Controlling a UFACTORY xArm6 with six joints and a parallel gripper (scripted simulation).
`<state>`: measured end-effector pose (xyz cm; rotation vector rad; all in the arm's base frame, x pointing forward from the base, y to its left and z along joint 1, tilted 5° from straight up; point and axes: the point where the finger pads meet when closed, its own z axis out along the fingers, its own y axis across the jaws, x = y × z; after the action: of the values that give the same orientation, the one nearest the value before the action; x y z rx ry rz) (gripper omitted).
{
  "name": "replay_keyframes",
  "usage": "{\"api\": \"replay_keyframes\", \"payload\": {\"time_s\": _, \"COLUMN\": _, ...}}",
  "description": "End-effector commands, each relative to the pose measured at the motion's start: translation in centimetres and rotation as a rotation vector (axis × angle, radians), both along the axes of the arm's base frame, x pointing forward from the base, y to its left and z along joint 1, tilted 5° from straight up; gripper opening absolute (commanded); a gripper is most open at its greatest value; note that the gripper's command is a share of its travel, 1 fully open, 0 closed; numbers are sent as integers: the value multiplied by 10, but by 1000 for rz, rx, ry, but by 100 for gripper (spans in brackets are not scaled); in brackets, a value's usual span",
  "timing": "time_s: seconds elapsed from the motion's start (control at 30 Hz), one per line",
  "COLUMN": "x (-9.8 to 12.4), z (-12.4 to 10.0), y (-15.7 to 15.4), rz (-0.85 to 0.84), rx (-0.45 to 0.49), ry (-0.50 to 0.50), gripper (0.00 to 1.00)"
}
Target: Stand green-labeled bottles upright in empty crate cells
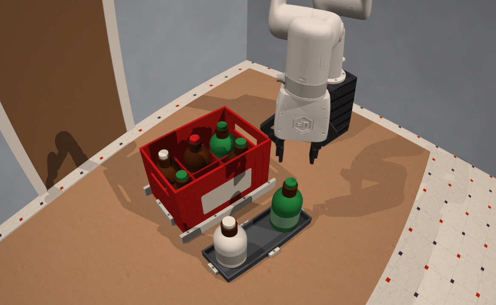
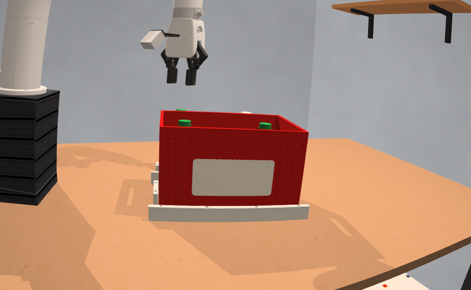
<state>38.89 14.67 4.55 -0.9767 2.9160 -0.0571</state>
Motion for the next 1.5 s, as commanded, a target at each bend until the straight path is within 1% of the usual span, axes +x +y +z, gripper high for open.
{"api": "replay_keyframes", "payload": {"time_s": 0.0, "x": 1, "z": 1, "y": 1, "rz": 0, "rx": 1, "ry": -4, "gripper": 65}}
{"api": "replay_keyframes", "payload": {"time_s": 0.4, "x": 2, "z": -5, "y": 0, "rz": 0, "rx": 1, "ry": -3, "gripper": 65}}
{"api": "replay_keyframes", "payload": {"time_s": 0.8, "x": 3, "z": -17, "y": 0, "rz": 0, "rx": 1, "ry": -3, "gripper": 65}}
{"api": "replay_keyframes", "payload": {"time_s": 1.27, "x": 4, "z": -36, "y": 0, "rz": 0, "rx": 1, "ry": -3, "gripper": 65}}
{"api": "replay_keyframes", "payload": {"time_s": 1.47, "x": 5, "z": -40, "y": 0, "rz": 0, "rx": 1, "ry": -3, "gripper": 65}}
